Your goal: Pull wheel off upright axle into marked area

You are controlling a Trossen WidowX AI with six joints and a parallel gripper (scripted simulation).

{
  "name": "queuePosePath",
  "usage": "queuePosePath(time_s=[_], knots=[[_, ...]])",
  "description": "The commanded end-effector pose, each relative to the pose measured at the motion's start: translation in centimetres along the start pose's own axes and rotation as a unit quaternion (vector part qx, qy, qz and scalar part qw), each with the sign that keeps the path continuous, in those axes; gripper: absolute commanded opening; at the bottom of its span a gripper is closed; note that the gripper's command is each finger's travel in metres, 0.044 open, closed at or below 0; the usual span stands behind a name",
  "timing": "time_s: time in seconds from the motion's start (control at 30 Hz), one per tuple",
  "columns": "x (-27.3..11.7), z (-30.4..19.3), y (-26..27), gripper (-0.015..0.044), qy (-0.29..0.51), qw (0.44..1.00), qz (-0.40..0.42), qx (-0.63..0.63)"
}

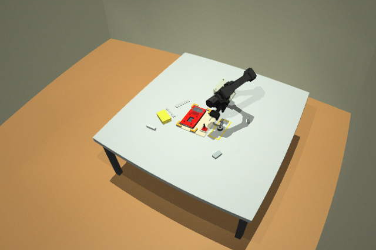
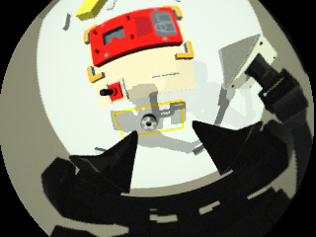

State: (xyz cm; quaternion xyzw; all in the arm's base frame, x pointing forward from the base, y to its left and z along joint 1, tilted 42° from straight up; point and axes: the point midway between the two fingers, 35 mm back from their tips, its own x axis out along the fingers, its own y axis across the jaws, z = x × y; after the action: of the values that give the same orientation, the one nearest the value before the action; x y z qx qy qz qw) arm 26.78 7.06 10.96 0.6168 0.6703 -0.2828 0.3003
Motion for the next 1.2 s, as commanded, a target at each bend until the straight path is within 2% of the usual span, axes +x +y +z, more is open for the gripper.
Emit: queuePosePath(time_s=[0.0, 1.17], knots=[[-2.46, 1.59, -4.10, 0.0440, 0.000, 1.000, 0.002, 0.001], [-2.80, 1.77, -4.92, 0.0440, 0.002, 1.000, 0.002, 0.001]])
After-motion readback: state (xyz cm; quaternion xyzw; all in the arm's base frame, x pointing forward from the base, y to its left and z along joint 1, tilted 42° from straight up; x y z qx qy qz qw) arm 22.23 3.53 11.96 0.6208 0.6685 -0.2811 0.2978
